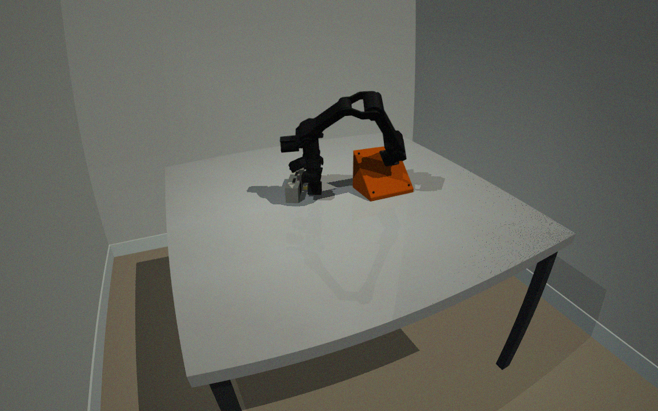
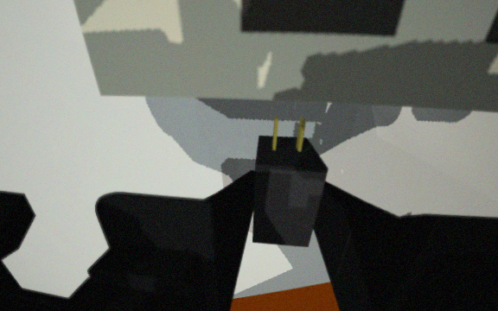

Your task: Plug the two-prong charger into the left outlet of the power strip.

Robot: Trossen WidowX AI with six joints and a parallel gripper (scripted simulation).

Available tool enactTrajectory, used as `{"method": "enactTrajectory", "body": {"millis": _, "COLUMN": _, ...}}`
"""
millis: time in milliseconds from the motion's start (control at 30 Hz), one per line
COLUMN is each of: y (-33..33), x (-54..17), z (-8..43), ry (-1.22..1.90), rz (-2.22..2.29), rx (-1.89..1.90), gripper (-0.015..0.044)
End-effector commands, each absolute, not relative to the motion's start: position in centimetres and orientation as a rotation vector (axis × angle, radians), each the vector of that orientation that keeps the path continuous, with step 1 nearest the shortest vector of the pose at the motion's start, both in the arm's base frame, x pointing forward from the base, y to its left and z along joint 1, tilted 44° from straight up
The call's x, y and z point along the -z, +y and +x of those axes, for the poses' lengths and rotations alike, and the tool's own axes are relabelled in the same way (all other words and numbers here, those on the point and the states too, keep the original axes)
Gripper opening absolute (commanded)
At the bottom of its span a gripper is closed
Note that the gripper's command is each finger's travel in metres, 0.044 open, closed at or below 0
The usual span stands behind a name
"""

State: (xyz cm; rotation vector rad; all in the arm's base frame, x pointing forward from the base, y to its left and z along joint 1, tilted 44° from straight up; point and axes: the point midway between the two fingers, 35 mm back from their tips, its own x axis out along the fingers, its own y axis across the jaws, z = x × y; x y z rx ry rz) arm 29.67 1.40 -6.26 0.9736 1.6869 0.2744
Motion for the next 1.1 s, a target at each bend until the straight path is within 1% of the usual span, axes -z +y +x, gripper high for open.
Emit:
{"method": "enactTrajectory", "body": {"millis": 0, "y": 1.29, "x": 6.25, "z": 29.83, "ry": 1.687, "rz": 0.980, "rx": -0.268, "gripper": 0.0000}}
{"method": "enactTrajectory", "body": {"millis": 1067, "y": 1.11, "x": 6.34, "z": 30.25, "ry": 1.687, "rz": 0.980, "rx": -0.268, "gripper": 0.0000}}
